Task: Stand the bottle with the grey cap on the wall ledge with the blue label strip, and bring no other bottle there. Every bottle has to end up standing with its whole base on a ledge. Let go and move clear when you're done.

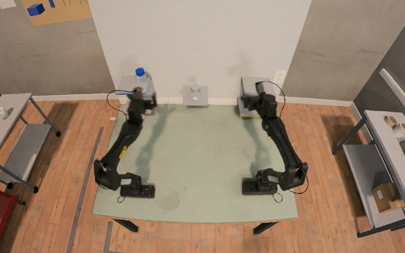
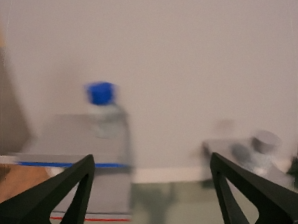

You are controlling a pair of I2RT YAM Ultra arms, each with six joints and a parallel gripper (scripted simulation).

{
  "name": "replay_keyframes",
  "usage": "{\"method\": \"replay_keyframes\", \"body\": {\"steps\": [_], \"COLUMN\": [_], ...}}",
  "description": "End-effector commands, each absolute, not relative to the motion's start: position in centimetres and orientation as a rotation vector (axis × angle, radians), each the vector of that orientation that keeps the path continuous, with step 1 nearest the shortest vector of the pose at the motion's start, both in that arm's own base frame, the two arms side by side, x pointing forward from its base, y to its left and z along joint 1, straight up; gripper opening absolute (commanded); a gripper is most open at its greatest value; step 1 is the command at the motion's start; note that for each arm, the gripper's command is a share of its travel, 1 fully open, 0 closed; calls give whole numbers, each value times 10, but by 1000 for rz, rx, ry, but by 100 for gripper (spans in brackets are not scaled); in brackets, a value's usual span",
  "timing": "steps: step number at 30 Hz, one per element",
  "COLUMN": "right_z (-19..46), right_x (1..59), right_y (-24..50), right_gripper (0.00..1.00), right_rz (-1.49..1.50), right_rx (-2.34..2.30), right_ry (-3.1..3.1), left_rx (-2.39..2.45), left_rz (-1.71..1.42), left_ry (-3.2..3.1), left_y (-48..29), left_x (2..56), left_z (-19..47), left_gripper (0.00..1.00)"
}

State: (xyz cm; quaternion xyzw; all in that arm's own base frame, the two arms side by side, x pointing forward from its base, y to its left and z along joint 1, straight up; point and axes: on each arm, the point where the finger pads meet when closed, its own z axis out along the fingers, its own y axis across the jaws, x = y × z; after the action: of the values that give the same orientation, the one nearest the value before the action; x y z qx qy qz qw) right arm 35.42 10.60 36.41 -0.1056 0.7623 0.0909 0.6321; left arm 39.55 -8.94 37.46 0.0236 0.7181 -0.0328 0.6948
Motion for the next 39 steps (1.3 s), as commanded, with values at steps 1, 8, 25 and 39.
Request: {"method": "replay_keyframes", "body": {"steps": [1, 8, 25, 39], "right_z": [388, 385, 391, 383], "right_x": [319, 270, 238, 240], "right_y": [146, 201, 228, 230], "right_gripper": [89, 89, 89, 89], "right_rz": [307, 454, 539, 531], "right_rx": [-332, -526, -628, -643], "right_ry": [1723, 1734, 1703, 1720], "left_rx": [24, 135, 223, 232], "left_rz": [-94, -180, -227, -250], "left_ry": [1603, 1691, 1755, 1675], "left_y": [-133, -232, -309, -314], "left_x": [417, 435, 450, 458], "left_z": [359, 308, 269, 283], "left_gripper": [100, 100, 100, 94]}}
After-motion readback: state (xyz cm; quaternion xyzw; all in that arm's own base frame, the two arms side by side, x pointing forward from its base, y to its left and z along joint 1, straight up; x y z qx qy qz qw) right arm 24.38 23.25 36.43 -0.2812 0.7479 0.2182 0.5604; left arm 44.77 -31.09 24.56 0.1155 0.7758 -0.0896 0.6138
